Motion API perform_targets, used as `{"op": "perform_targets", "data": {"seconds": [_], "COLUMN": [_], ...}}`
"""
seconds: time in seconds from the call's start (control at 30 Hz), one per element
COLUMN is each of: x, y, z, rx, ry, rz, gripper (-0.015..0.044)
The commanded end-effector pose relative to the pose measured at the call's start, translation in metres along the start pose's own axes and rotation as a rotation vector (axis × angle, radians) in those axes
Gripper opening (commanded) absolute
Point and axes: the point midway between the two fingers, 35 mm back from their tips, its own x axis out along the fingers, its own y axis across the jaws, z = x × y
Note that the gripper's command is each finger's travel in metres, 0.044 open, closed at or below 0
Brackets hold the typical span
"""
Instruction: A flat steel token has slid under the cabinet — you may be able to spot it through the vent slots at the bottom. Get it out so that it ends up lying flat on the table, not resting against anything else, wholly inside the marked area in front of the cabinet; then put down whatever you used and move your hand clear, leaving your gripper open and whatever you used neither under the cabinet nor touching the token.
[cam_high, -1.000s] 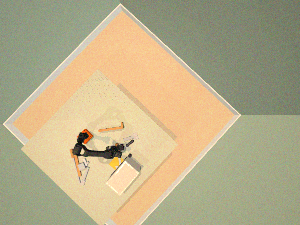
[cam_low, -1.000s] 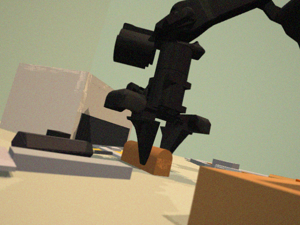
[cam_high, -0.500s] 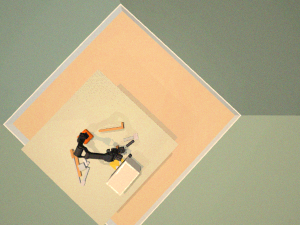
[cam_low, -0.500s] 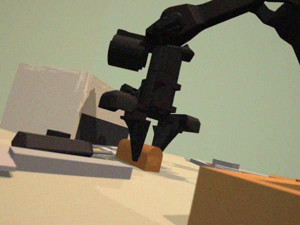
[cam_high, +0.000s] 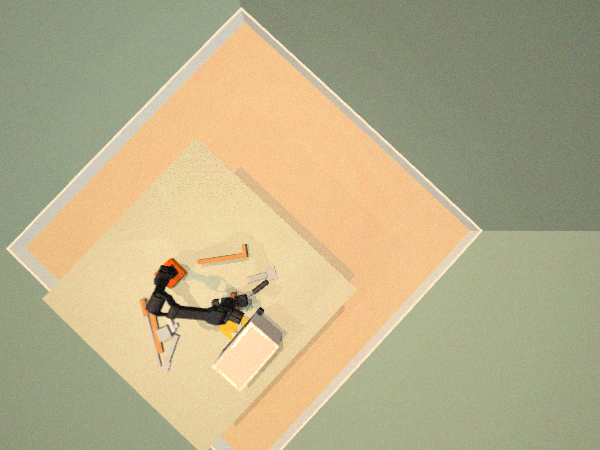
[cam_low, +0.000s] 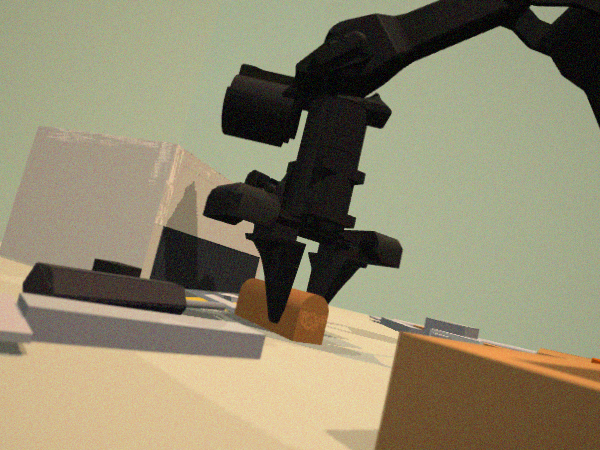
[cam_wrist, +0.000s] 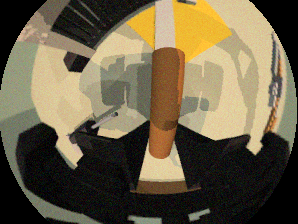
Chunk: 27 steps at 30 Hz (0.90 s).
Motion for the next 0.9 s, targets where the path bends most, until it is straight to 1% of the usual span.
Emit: {"op": "perform_targets", "data": {"seconds": [0.0, 0.3, 0.87], "x": [0.001, 0.001, 0.001], "y": [-0.007, -0.008, -0.006], "z": [0.001, -0.003, -0.036], "rx": [0.000, 0.000, 0.000], "ry": [-0.002, -0.002, 0.001], "rz": [-0.008, -0.008, -0.008], "gripper": [0.0000, 0.0000, 0.0000]}}
